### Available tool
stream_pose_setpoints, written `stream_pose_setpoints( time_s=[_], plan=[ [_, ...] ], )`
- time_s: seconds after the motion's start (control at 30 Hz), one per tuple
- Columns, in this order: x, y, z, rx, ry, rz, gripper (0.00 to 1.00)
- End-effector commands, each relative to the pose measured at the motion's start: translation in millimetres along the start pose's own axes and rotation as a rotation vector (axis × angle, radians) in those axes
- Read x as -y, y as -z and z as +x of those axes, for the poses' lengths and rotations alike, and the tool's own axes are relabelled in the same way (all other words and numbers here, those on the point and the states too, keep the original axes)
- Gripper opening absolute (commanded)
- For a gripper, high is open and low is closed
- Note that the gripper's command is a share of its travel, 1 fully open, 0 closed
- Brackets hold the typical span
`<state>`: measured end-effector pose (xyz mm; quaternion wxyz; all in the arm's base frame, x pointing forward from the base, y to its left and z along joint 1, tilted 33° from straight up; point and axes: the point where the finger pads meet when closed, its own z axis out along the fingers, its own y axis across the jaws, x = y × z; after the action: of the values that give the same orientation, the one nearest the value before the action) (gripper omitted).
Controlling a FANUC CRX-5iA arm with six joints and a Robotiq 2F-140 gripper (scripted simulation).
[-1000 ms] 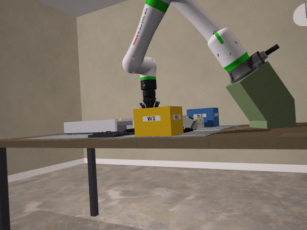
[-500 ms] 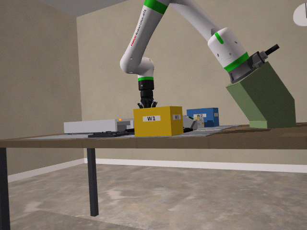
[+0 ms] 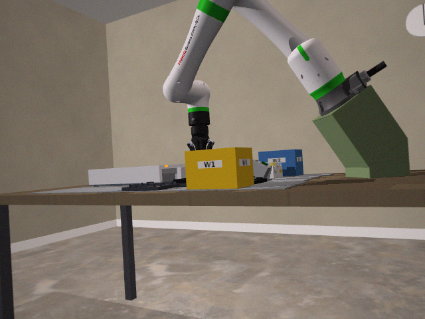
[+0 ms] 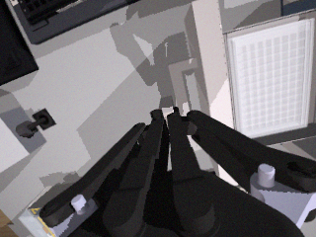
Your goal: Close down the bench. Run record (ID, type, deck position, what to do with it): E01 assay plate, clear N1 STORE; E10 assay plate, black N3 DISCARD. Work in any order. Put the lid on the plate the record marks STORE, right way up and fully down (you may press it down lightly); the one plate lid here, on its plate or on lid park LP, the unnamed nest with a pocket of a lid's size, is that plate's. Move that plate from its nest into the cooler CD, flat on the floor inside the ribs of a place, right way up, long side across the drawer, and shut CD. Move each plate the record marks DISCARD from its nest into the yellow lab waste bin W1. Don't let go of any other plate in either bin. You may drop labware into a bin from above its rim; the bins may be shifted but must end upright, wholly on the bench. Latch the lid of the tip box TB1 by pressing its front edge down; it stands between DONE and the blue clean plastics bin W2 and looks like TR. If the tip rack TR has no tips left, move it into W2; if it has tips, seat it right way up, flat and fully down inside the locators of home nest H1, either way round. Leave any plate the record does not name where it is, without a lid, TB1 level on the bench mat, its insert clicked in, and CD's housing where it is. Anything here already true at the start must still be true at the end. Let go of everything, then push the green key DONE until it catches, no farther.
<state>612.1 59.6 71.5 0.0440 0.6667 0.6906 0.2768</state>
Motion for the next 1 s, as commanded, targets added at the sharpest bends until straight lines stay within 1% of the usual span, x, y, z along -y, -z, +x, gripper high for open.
stream_pose_setpoints(
  time_s=[0.0,0.97],
  plan=[
    [-4.0,0.1,-0.1,0.000,0.000,0.000,0.00],
    [-37.2,0.1,-0.1,0.000,0.000,0.000,0.00]
  ],
)
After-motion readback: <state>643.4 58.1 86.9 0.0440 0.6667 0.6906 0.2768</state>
